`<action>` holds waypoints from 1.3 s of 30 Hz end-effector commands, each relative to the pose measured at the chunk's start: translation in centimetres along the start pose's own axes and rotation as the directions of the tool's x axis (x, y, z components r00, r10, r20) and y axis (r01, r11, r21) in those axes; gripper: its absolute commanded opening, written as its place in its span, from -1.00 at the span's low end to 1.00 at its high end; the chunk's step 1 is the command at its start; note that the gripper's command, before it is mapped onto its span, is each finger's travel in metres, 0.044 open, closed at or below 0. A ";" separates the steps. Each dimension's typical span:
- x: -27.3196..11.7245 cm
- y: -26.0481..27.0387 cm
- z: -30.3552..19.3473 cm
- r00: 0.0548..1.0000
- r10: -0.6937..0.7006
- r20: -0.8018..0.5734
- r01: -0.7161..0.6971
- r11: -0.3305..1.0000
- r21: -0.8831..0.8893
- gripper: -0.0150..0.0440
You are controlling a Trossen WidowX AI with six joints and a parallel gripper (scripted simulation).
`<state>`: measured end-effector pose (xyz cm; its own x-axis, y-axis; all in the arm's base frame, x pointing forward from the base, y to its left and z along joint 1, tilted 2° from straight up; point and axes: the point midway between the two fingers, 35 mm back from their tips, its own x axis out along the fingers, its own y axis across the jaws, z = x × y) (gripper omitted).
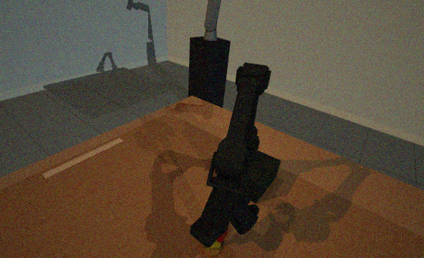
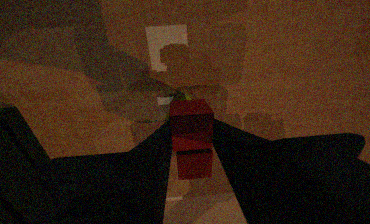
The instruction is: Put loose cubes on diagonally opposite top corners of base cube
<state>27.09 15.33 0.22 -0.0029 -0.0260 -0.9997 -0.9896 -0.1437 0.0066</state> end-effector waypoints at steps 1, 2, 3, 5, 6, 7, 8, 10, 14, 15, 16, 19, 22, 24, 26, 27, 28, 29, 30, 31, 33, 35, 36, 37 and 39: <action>0.2 -0.1 0.1 1.000 -0.003 0.004 0.003 1.000 -0.004 -0.14; 0.2 -0.1 0.1 1.000 -0.003 0.004 0.003 1.000 -0.004 -0.14; 0.2 -0.1 0.1 1.000 -0.003 0.004 0.003 1.000 -0.004 -0.14; 0.2 -0.1 0.1 1.000 -0.003 0.004 0.003 1.000 -0.004 -0.14; 0.2 -0.1 0.1 1.000 -0.003 0.004 0.003 1.000 -0.004 -0.14; 0.2 -0.1 0.1 1.000 -0.003 0.004 0.003 1.000 -0.003 -0.14; 0.3 -0.1 0.1 1.000 -0.003 0.004 0.003 1.000 -0.003 -0.14; 0.3 -0.1 0.1 1.000 -0.003 0.004 0.003 1.000 -0.002 -0.14; 0.3 -0.1 0.1 1.000 -0.003 0.004 0.003 1.000 -0.002 -0.14; 0.3 -0.1 0.1 1.000 -0.003 0.004 0.003 1.000 -0.002 -0.14; 0.3 -0.1 0.1 1.000 -0.003 0.004 0.003 1.000 -0.002 -0.14; 0.3 -0.1 0.1 1.000 -0.003 0.004 0.003 1.000 -0.002 -0.14; 0.3 -0.1 0.1 1.000 -0.003 0.004 0.003 1.000 -0.002 -0.05; 0.3 -0.1 0.1 1.000 -0.003 0.004 0.003 1.000 -0.002 0.13; 0.3 -0.1 0.1 1.000 -0.003 0.004 0.003 1.000 -0.002 0.20; 0.3 -0.1 0.1 1.000 -0.003 0.004 0.003 1.000 -0.002 0.20; 0.3 -0.1 0.1 1.000 -0.003 0.004 0.003 1.000 -0.002 0.20; 0.3 -0.1 0.1 1.000 -0.003 0.004 0.003 1.000 -0.002 0.20; 0.3 -0.1 0.1 1.000 -0.003 0.004 0.003 1.000 -0.002 0.20; 0.1 -0.1 0.0 1.000 -0.003 0.003 0.003 1.000 -0.002 0.20; -0.5 0.0 0.0 1.000 -0.003 0.002 0.003 1.000 0.000 0.20; -0.8 0.0 0.0 1.000 -0.003 0.001 0.003 1.000 0.000 0.20; -1.0 0.0 0.0 1.000 -0.003 0.001 0.003 1.000 0.000 0.20; -1.2 0.0 0.0 1.000 -0.003 0.001 0.003 1.000 0.000 0.20; -1.6 0.0 0.0 1.000 -0.003 0.001 0.003 1.000 0.000 0.20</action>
<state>27.09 15.34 1.24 -0.0017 -0.0252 -0.9997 -0.9895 -0.1443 0.0053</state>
